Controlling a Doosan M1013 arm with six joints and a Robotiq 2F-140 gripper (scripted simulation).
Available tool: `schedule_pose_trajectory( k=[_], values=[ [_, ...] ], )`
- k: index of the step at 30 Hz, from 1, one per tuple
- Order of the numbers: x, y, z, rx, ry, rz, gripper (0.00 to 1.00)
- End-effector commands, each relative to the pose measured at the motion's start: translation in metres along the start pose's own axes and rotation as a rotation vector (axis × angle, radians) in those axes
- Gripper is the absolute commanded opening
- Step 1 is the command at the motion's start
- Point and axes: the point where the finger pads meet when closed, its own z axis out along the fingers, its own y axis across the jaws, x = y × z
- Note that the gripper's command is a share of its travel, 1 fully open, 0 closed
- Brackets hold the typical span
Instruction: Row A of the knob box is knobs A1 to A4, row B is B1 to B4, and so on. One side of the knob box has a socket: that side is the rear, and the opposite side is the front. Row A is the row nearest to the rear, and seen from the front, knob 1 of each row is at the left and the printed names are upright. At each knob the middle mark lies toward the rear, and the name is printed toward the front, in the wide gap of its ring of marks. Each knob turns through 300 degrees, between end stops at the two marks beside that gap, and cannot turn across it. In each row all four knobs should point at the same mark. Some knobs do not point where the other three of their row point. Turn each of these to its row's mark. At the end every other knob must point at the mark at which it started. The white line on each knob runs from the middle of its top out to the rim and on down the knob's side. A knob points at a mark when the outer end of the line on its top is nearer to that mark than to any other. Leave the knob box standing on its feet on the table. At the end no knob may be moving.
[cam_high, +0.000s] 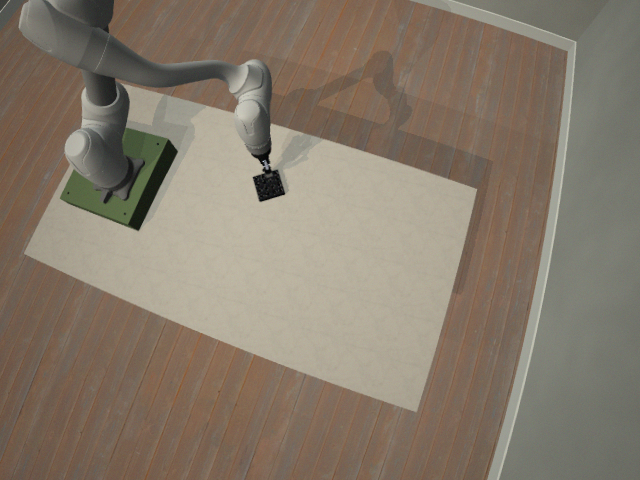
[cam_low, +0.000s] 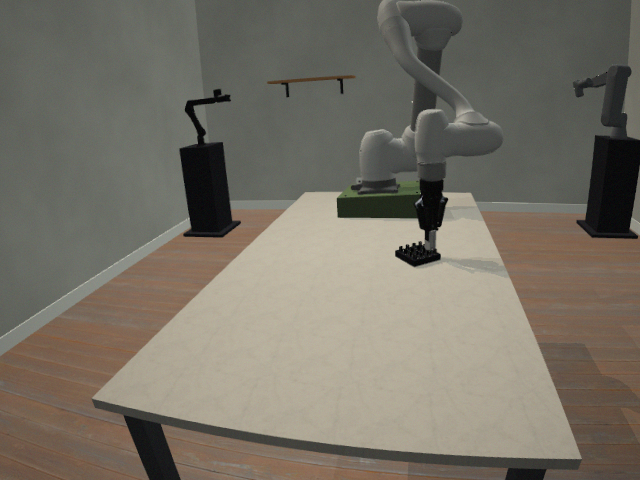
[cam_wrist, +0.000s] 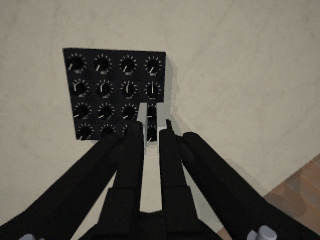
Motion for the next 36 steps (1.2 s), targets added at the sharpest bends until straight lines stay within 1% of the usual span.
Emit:
schedule_pose_trajectory(
  k=[1,16,17,36],
  values=[
    [0.0000,0.0001,-0.0001,0.000,0.000,-0.002,0.05],
    [0.0000,0.0001,-0.0001,0.000,0.000,-0.004,0.05],
    [0.0000,0.0001,-0.0001,0.000,0.000,-0.004,0.12],
    [0.0000,0.0001,-0.0001,0.000,0.000,-0.004,0.12]
  ],
)
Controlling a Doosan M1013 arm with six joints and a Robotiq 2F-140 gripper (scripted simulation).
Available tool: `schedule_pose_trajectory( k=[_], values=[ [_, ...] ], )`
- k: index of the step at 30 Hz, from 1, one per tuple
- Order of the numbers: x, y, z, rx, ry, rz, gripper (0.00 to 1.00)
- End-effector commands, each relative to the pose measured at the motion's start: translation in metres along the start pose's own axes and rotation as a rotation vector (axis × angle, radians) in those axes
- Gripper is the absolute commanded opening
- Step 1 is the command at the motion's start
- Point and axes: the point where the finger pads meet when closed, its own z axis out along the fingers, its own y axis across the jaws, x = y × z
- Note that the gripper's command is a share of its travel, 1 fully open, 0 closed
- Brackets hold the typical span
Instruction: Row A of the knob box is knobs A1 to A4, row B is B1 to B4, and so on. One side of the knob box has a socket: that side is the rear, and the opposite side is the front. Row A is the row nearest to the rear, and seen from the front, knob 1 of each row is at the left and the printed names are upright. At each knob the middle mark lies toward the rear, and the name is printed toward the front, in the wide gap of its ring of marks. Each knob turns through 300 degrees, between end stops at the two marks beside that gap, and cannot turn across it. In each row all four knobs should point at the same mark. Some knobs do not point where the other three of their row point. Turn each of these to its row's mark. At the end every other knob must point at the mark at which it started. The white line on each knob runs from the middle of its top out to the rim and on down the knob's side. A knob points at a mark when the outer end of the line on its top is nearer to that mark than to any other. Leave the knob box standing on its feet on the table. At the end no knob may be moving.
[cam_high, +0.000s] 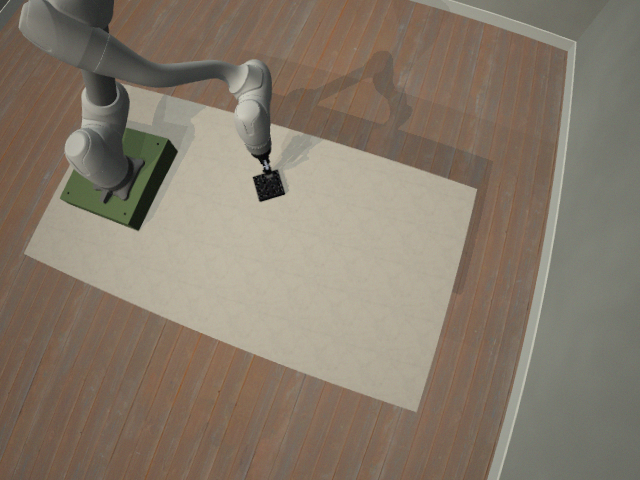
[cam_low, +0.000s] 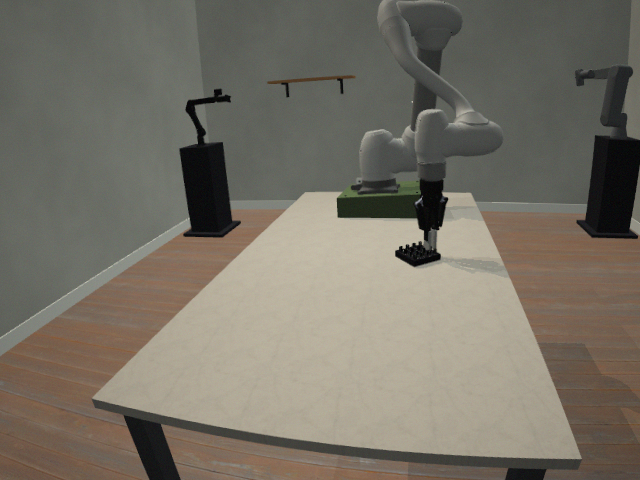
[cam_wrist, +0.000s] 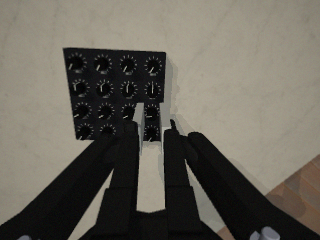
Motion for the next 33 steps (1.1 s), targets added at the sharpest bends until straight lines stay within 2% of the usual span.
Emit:
schedule_pose_trajectory(
  k=[1,8,23,33],
  values=[
    [0.000,0.000,0.000,0.000,0.000,0.000,0.12],
    [0.000,0.000,-0.004,0.000,0.000,0.000,0.12],
    [0.000,0.000,-0.036,0.000,0.000,0.000,0.12],
    [0.000,0.000,-0.038,0.000,0.000,0.000,0.12]
  ],
)
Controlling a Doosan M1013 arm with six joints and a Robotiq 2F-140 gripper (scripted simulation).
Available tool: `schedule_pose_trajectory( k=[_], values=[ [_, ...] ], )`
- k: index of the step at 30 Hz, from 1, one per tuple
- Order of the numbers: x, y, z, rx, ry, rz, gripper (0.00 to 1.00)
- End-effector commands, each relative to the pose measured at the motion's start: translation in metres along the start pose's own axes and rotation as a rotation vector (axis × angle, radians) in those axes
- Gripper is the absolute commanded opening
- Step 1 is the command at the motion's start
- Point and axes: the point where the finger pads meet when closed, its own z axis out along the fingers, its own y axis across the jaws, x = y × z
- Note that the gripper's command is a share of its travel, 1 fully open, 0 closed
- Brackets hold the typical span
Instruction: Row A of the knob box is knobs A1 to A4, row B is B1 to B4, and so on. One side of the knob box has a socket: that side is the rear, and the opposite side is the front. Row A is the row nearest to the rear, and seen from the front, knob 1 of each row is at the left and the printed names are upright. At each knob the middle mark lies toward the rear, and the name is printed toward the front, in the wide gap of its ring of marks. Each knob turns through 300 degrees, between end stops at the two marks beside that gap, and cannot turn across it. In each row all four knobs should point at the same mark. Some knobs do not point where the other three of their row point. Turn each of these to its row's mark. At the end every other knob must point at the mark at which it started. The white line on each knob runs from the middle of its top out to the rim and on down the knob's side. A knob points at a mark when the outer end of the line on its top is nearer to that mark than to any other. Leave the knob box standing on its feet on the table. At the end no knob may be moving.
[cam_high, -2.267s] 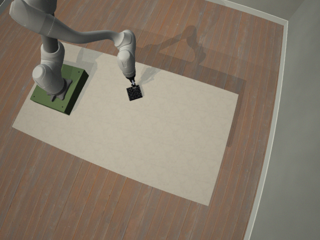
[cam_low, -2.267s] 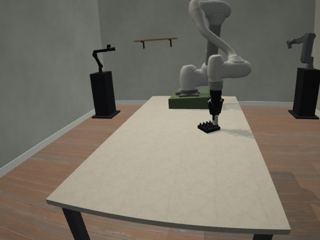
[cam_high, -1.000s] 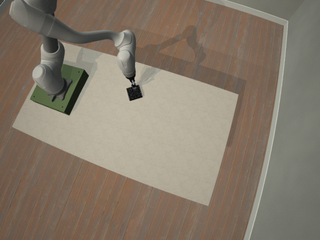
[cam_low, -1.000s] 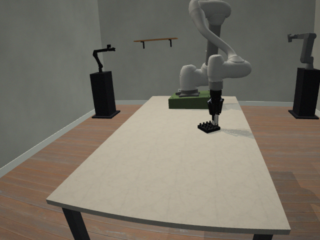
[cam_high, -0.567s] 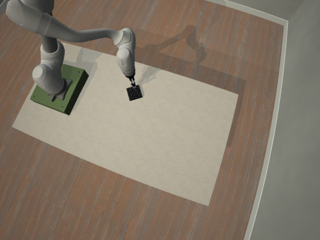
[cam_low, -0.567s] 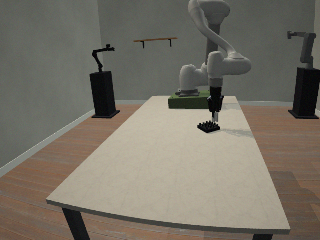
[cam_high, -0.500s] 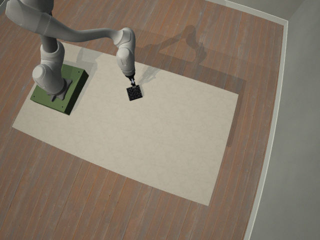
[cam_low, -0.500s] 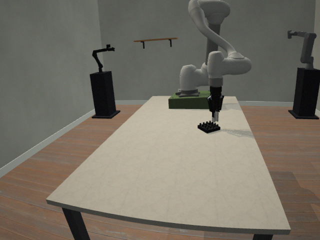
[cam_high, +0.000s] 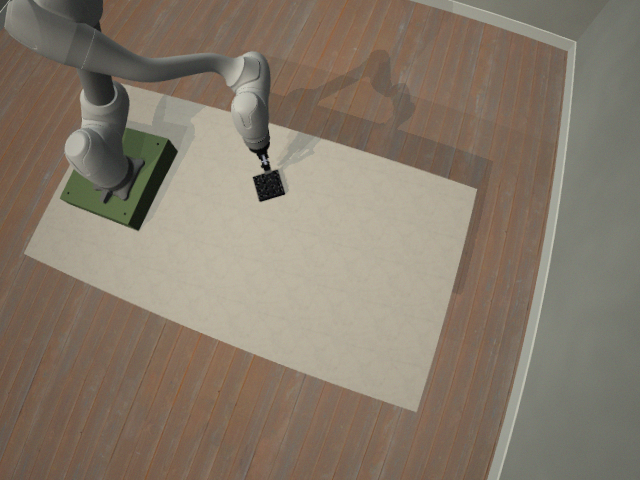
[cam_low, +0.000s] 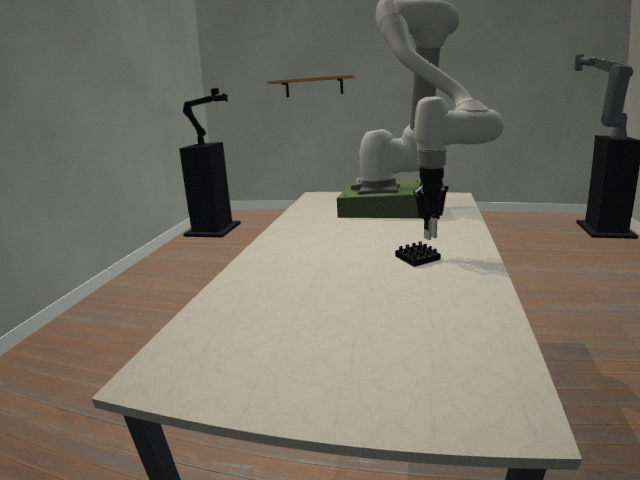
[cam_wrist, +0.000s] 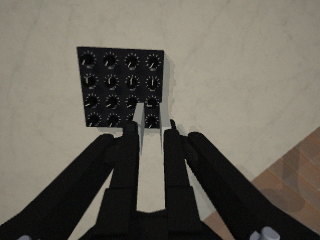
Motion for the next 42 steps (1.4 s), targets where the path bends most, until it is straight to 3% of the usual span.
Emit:
schedule_pose_trajectory(
  k=[1,11,42],
  values=[
    [0.000,0.000,0.000,0.000,0.000,0.000,0.12],
    [0.000,0.000,-0.001,0.000,0.000,0.054,0.12],
    [0.000,-0.001,-0.013,-0.001,0.000,1.175,0.12]
  ],
)
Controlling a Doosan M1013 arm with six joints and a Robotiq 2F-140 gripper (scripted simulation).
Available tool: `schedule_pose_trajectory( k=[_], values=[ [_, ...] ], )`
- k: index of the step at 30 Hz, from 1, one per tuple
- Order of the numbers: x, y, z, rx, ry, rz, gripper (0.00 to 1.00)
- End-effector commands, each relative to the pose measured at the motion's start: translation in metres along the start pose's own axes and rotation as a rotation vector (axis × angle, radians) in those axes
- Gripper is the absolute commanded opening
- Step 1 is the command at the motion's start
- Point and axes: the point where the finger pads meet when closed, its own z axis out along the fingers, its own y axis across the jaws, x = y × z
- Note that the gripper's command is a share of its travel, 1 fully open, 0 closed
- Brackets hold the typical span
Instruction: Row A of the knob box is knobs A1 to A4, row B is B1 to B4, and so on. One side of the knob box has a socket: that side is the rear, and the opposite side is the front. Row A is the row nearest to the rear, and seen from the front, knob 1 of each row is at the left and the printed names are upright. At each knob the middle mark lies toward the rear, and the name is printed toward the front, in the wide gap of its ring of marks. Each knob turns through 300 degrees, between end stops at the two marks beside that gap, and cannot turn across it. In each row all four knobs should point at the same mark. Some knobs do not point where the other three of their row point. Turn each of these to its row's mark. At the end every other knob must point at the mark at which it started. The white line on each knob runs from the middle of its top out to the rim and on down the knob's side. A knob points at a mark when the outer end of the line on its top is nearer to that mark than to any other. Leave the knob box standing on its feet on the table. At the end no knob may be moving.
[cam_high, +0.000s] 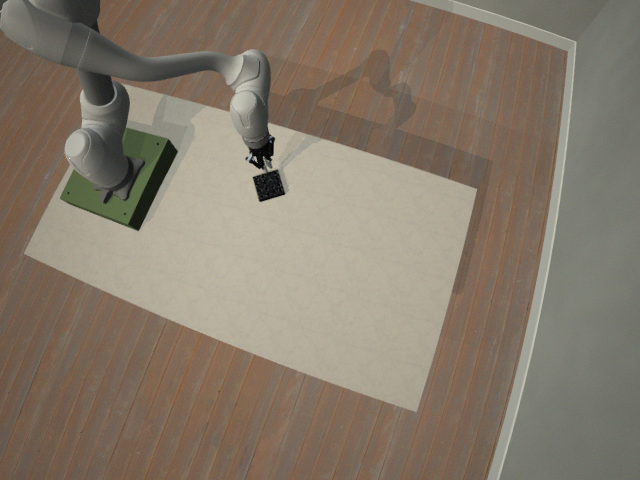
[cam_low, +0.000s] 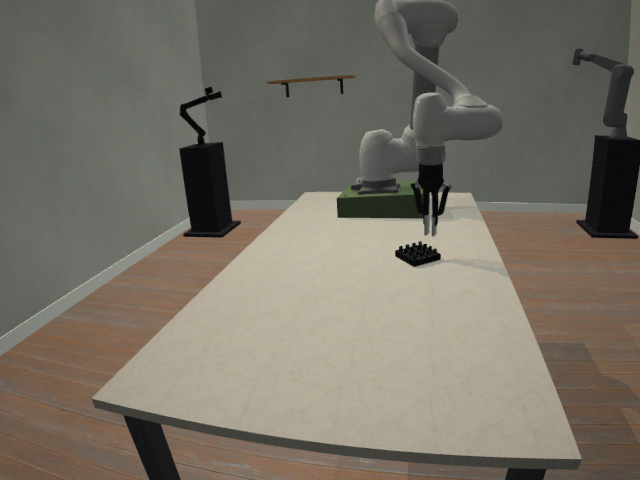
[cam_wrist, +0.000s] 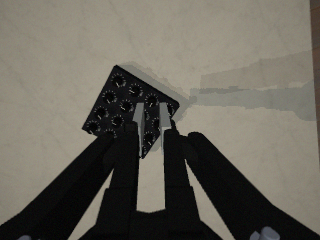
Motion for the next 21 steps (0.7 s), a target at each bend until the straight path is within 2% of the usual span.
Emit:
schedule_pose_trajectory(
  k=[1,8,10,12,16,21],
  values=[
    [0.0000,0.0000,-0.0017,0.009,-0.008,0.156,0.12],
    [0.0000,0.0000,-0.0046,0.008,-0.009,0.414,0.12],
    [0.0000,0.0000,-0.0046,0.008,-0.009,0.414,0.12],
    [-0.0001,-0.0001,-0.0060,0.007,-0.009,0.545,0.12],
    [-0.0001,-0.0001,-0.0075,0.007,-0.010,0.681,0.12],
    [-0.0001,-0.0002,-0.0082,0.006,-0.010,0.747,0.12]
  ],
)
